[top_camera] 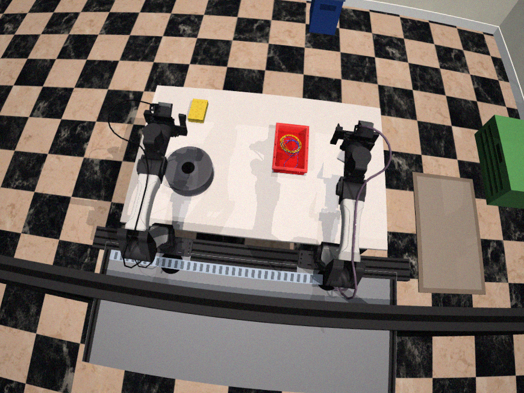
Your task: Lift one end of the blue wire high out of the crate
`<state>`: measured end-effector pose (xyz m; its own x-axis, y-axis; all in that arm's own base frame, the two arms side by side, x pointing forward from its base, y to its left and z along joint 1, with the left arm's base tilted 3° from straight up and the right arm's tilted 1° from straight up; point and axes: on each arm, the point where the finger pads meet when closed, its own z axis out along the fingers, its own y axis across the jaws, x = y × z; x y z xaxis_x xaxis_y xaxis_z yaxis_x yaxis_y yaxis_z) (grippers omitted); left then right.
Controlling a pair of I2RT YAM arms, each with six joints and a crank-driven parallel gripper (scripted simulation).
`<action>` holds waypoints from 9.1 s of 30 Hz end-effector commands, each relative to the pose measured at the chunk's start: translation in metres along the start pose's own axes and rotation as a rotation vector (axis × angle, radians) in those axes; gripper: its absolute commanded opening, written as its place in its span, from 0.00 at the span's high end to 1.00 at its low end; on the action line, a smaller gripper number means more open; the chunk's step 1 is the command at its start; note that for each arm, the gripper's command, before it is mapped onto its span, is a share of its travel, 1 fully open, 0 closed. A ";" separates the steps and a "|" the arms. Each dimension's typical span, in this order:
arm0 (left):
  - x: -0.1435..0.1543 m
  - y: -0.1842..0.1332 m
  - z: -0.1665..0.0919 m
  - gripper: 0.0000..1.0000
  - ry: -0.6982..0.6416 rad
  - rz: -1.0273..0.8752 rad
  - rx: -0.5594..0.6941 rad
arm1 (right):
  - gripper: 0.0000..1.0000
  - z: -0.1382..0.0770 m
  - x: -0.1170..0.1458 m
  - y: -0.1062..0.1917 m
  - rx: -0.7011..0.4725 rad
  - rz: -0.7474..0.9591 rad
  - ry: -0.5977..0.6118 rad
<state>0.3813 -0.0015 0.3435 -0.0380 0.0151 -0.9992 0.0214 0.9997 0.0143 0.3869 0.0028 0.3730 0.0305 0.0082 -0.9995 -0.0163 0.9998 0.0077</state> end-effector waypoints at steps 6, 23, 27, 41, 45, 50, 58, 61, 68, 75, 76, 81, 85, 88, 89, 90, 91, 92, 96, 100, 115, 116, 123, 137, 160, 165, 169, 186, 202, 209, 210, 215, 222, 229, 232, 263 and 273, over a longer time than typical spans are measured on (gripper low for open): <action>-0.017 0.003 0.000 0.00 -0.038 -0.015 -0.023 | 0.01 -0.001 0.015 0.000 0.012 0.008 0.054; -0.017 0.003 0.000 0.00 -0.038 -0.015 -0.023 | 0.19 0.049 0.065 0.037 -0.013 0.222 0.389; -0.017 0.003 0.000 0.00 -0.038 -0.015 -0.023 | 0.27 0.065 0.091 0.055 0.001 0.308 0.541; -0.017 0.003 0.000 0.00 -0.038 -0.015 -0.023 | 0.51 0.085 0.184 0.112 0.150 0.524 1.009; -0.017 0.003 0.000 0.00 -0.038 -0.015 -0.023 | 0.58 0.083 0.211 0.127 0.220 0.566 1.132; -0.017 0.003 0.000 0.00 -0.038 -0.015 -0.023 | 0.64 0.077 0.236 0.140 0.299 0.597 1.244; -0.017 0.003 0.000 0.00 -0.038 -0.015 -0.023 | 0.69 0.072 0.254 0.149 0.359 0.613 1.317; -0.017 0.003 0.000 0.00 -0.038 -0.015 -0.023 | 0.70 0.071 0.257 0.150 0.372 0.616 1.332; -0.017 0.003 0.000 0.00 -0.038 -0.015 -0.023 | 0.70 0.075 0.246 0.150 0.376 0.617 1.337; -0.017 0.003 0.000 0.00 -0.038 -0.015 -0.023 | 0.70 0.072 0.254 0.149 0.376 0.617 1.337; -0.017 0.003 0.000 0.00 -0.038 -0.015 -0.023 | 0.70 0.072 0.257 0.149 0.376 0.617 1.337; -0.017 0.003 0.000 0.00 -0.038 -0.015 -0.023 | 0.70 0.071 0.269 0.148 0.376 0.617 1.337; -0.017 0.003 0.000 0.00 -0.038 -0.015 -0.023 | 0.70 0.075 0.274 0.149 0.376 0.617 1.337; -0.017 0.003 0.000 0.00 -0.038 -0.015 -0.023 | 0.70 0.077 0.282 0.150 0.376 0.617 1.337; -0.017 0.003 0.000 0.00 -0.038 -0.015 -0.023 | 0.70 0.077 0.282 0.150 0.376 0.617 1.337; -0.017 0.003 0.000 0.00 -0.038 -0.015 -0.023 | 0.70 0.077 0.282 0.150 0.376 0.617 1.337; -0.017 0.003 0.000 0.00 -0.038 -0.015 -0.023 | 0.70 0.076 0.285 0.150 0.376 0.617 1.337; -0.017 0.003 0.000 0.00 -0.038 -0.015 -0.023 | 0.70 0.076 0.288 0.150 0.376 0.617 1.337; -0.017 0.003 0.000 0.00 -0.038 -0.015 -0.023 | 0.70 0.075 0.302 0.150 0.376 0.617 1.337; -0.017 0.003 0.000 0.00 -0.038 -0.015 -0.023 | 0.70 0.076 0.312 0.151 0.376 0.617 1.337; -0.017 0.003 0.000 0.00 -0.038 -0.015 -0.023 | 0.70 0.071 0.345 0.153 0.376 0.617 1.337; -0.017 0.003 0.000 0.00 -0.038 -0.015 -0.023 | 0.70 0.071 0.347 0.153 0.376 0.617 1.337; -0.017 0.003 0.000 0.00 -0.038 -0.015 -0.023 | 0.70 0.071 0.352 0.150 0.376 0.617 1.337; -0.017 0.003 0.000 0.00 -0.038 -0.015 -0.023 | 0.70 0.068 0.341 0.123 0.376 0.617 1.337; -0.017 0.003 0.000 0.00 -0.038 -0.015 -0.023 | 0.80 0.067 0.324 0.136 0.376 0.617 1.337; -0.017 0.003 0.000 0.00 -0.038 -0.015 -0.023 | 0.85 0.067 0.324 0.136 0.376 0.617 1.337; -0.017 0.003 0.000 0.00 -0.038 -0.015 -0.023 | 0.89 0.067 0.324 0.136 0.376 0.617 1.337; -0.017 0.003 0.000 0.00 -0.038 -0.015 -0.023 | 1.00 0.067 0.324 0.136 0.376 0.617 1.337; -0.017 0.003 0.000 0.00 -0.038 -0.015 -0.023 | 1.00 0.074 0.320 0.135 0.376 0.617 1.337; -0.017 0.003 0.000 0.00 -0.038 -0.015 -0.023 | 1.00 0.071 0.318 0.132 0.376 0.617 1.337; -0.017 0.003 0.000 0.00 -0.038 -0.015 -0.023 | 1.00 0.070 0.316 0.132 0.376 0.617 1.337; -0.017 0.003 0.000 0.00 -0.038 -0.015 -0.023 | 1.00 0.070 0.299 0.130 0.376 0.617 1.337; -0.017 0.003 0.000 0.00 -0.038 -0.015 -0.023 | 1.00 0.073 0.265 0.129 0.376 0.617 1.337; -0.017 0.003 0.000 0.00 -0.038 -0.015 -0.023 | 1.00 0.067 0.255 0.128 0.376 0.617 1.337; -0.017 0.003 0.000 0.00 -0.038 -0.015 -0.023 | 1.00 0.066 0.247 0.128 0.376 0.617 1.337; -0.017 0.003 0.000 0.00 -0.038 -0.015 -0.023 | 1.00 0.074 0.248 0.130 0.376 0.617 1.336; -0.017 0.003 0.000 0.00 -0.038 -0.015 -0.023 | 1.00 0.074 0.245 0.130 0.371 0.620 1.329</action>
<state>0.3815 0.0004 0.3434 -0.0387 0.0081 -0.9992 0.0077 0.9999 0.0078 0.4576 0.1403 0.1364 -0.7934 0.5953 -0.1270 0.5616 0.7963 0.2248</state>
